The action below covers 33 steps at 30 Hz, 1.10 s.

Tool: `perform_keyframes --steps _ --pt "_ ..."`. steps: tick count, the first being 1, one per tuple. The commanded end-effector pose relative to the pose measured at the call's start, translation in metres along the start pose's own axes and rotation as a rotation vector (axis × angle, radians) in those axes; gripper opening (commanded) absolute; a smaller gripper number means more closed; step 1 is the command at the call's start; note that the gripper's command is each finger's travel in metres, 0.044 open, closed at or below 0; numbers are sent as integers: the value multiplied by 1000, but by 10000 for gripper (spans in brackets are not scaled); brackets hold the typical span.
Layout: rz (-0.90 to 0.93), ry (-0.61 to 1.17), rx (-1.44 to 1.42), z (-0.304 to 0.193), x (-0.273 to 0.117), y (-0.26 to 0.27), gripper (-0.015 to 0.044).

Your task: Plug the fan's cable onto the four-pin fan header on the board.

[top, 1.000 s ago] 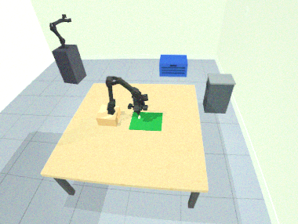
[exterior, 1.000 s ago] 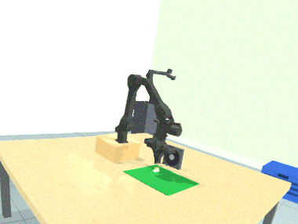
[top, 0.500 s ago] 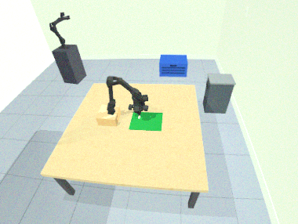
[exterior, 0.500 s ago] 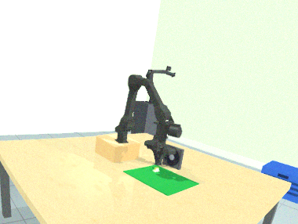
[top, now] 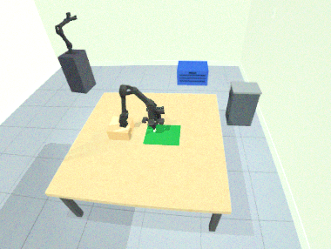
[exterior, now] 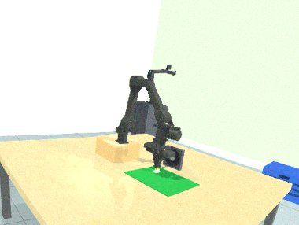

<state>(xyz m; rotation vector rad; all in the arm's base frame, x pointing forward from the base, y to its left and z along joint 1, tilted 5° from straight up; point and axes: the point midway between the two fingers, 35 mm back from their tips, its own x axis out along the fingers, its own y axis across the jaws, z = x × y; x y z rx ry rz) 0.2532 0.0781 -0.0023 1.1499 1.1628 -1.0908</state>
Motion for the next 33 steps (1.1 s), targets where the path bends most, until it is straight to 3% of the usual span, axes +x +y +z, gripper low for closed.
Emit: perform_keyframes --steps 1,33 --pt "0 -1 -6 0 1 0 0" --pt "0 -1 -7 0 7 -1 0"
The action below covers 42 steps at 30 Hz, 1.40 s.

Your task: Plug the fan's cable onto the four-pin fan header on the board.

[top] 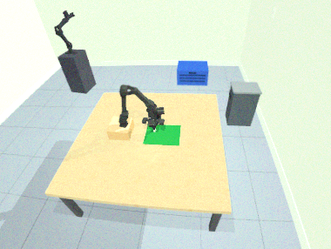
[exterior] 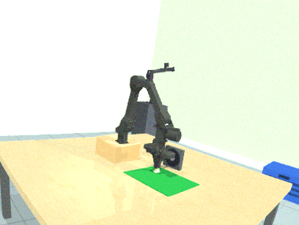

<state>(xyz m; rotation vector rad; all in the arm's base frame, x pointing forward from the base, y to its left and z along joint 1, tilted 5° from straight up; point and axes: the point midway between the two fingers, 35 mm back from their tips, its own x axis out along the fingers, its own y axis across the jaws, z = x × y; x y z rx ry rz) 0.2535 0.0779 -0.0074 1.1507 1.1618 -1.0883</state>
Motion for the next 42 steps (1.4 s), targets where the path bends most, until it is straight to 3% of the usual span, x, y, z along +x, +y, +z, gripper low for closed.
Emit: perform_keyframes --steps 1,42 --pt "-2 -2 -6 0 2 0 0" --pt "-2 -2 -6 0 17 0 0"
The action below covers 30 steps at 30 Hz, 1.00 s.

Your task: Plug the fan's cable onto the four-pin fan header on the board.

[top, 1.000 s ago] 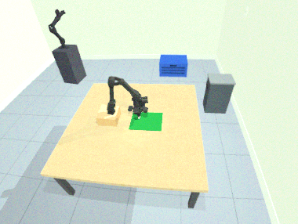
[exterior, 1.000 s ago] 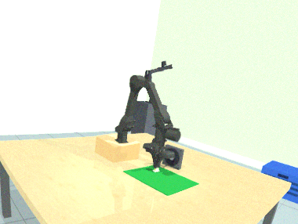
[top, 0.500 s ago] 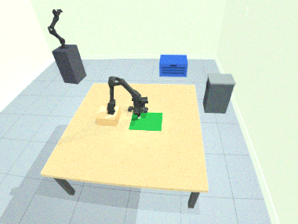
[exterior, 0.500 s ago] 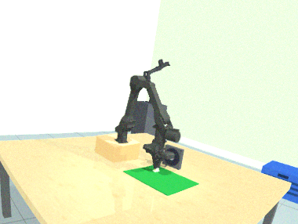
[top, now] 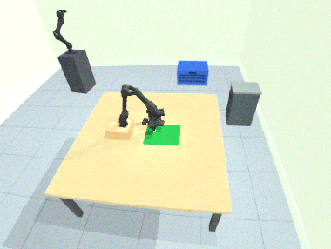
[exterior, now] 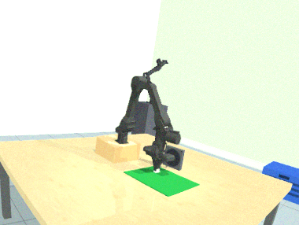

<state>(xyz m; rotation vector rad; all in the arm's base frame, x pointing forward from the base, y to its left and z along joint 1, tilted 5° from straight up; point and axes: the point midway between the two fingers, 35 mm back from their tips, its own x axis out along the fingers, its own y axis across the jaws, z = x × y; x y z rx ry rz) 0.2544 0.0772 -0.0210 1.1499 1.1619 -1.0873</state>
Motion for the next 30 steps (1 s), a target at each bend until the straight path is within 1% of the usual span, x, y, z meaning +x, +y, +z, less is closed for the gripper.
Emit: perform_keyframes --steps 1,5,15,18,19,22,23,28,30 --pt "-3 -2 -5 0 4 0 0" --pt "-3 -2 -5 0 6 0 0" --pt "0 0 0 0 3 0 260" --pt "0 0 0 0 0 0 260" --pt "0 0 0 0 -6 1 260" --pt "-2 -1 -4 0 -43 1 260" --pt "-2 -1 -4 0 -50 1 260" --pt "-2 -1 -5 0 -53 0 260" --pt "-3 -2 -5 7 -52 3 260"
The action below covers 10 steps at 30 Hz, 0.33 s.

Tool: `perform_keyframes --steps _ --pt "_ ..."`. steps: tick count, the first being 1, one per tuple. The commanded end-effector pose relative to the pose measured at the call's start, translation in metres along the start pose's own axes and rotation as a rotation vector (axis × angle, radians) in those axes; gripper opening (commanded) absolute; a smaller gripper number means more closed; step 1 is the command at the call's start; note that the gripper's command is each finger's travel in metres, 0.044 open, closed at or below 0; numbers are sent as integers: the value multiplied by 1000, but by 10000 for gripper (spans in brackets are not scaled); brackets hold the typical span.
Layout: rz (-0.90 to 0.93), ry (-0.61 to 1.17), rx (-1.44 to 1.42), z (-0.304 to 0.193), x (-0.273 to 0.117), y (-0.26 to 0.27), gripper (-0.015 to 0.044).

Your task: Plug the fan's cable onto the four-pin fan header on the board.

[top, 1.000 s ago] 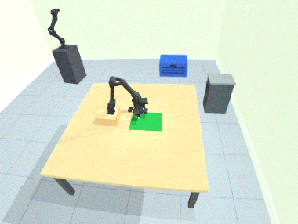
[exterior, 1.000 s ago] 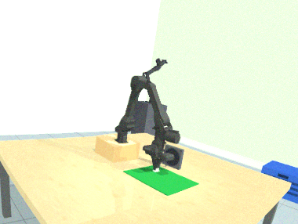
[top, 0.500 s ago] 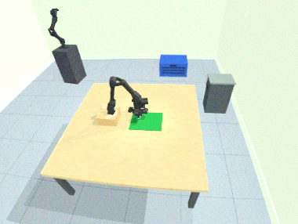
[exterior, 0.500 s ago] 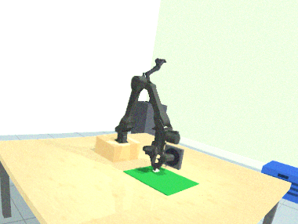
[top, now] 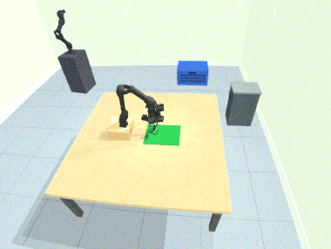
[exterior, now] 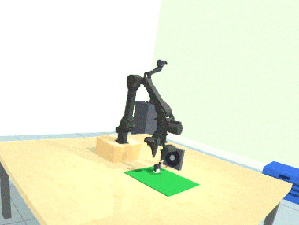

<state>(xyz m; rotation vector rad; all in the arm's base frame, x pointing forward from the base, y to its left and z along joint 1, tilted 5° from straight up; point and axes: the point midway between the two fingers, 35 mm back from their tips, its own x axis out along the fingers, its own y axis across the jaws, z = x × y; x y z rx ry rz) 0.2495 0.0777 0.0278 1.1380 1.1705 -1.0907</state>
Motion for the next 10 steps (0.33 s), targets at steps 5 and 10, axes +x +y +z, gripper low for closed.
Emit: perform_keyframes --steps 5,10 --pt "7 -4 3 65 -3 12 260" --pt "9 -10 2 118 -4 8 260"
